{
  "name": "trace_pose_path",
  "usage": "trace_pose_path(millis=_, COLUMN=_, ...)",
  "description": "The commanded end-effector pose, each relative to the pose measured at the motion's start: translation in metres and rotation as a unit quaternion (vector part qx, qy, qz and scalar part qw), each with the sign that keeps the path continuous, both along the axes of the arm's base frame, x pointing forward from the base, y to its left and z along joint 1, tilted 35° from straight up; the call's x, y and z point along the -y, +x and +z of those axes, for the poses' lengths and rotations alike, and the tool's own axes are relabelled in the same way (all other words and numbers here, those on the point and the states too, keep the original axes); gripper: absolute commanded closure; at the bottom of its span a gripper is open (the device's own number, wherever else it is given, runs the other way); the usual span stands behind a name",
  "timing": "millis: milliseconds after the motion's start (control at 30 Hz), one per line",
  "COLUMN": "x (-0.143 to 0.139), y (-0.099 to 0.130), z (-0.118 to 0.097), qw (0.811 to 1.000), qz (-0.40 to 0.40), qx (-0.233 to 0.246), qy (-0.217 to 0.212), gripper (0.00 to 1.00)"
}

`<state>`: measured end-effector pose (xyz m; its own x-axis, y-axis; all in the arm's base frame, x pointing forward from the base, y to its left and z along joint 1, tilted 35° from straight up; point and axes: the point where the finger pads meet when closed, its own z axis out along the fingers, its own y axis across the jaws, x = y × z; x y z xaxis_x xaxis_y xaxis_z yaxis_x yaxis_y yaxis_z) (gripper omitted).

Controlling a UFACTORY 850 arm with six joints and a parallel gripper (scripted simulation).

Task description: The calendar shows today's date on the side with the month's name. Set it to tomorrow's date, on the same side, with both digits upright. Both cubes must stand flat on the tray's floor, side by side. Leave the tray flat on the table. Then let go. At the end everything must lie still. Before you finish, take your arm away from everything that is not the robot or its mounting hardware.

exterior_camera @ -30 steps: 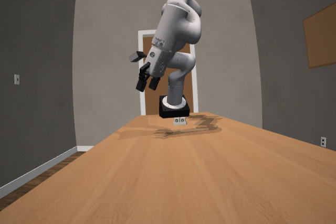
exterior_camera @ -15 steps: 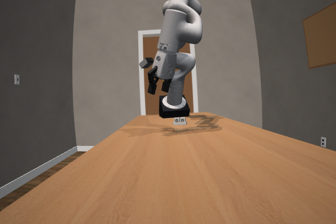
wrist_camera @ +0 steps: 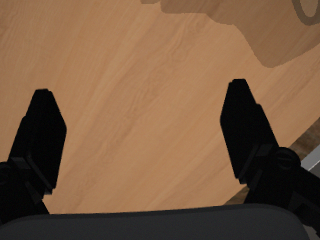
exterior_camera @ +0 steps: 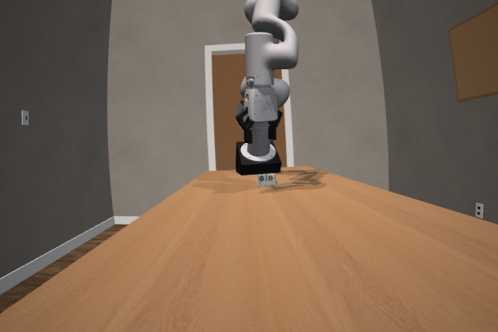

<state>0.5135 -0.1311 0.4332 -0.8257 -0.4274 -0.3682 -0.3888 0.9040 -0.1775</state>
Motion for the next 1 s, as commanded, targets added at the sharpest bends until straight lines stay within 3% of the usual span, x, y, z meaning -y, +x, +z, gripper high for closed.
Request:
trace_pose_path(millis=0, x=-0.024, y=-0.025, z=-0.019, qw=0.997, qz=-0.050, qx=0.038, qy=0.050, gripper=0.00)
trace_pose_path(millis=67, x=-0.033, y=-0.039, z=-0.031, qw=0.993, qz=-0.081, qx=0.048, qy=0.073, gripper=0.00)
trace_pose_path(millis=167, x=-0.034, y=-0.041, z=-0.033, qw=0.992, qz=-0.086, qx=0.049, qy=0.076, gripper=0.00)
trace_pose_path(millis=200, x=-0.043, y=-0.058, z=-0.047, qw=0.986, qz=-0.122, qx=0.059, qy=0.100, gripper=0.00)
trace_pose_path(millis=367, x=-0.049, y=-0.074, z=-0.062, qw=0.978, qz=-0.158, qx=0.067, qy=0.120, gripper=0.00)
trace_pose_path(millis=400, x=-0.054, y=-0.089, z=-0.076, qw=0.969, qz=-0.192, qx=0.074, qy=0.138, gripper=0.00)
trace_pose_path(millis=467, x=-0.054, y=-0.089, z=-0.076, qw=0.969, qz=-0.192, qx=0.074, qy=0.138, gripper=0.00)
trace_pose_path(millis=500, x=-0.058, y=-0.104, z=-0.089, qw=0.959, qz=-0.224, qx=0.079, qy=0.152, gripper=0.00)
trace_pose_path(millis=567, x=-0.058, y=-0.104, z=-0.089, qw=0.959, qz=-0.224, qx=0.079, qy=0.152, gripper=0.00)
trace_pose_path(millis=667, x=-0.062, y=-0.130, z=-0.113, qw=0.941, qz=-0.277, qx=0.086, qy=0.173, gripper=0.00)
trace_pose_path(millis=967, x=-0.065, y=-0.160, z=-0.141, qw=0.917, qz=-0.337, qx=0.092, qy=0.190, gripper=0.00)
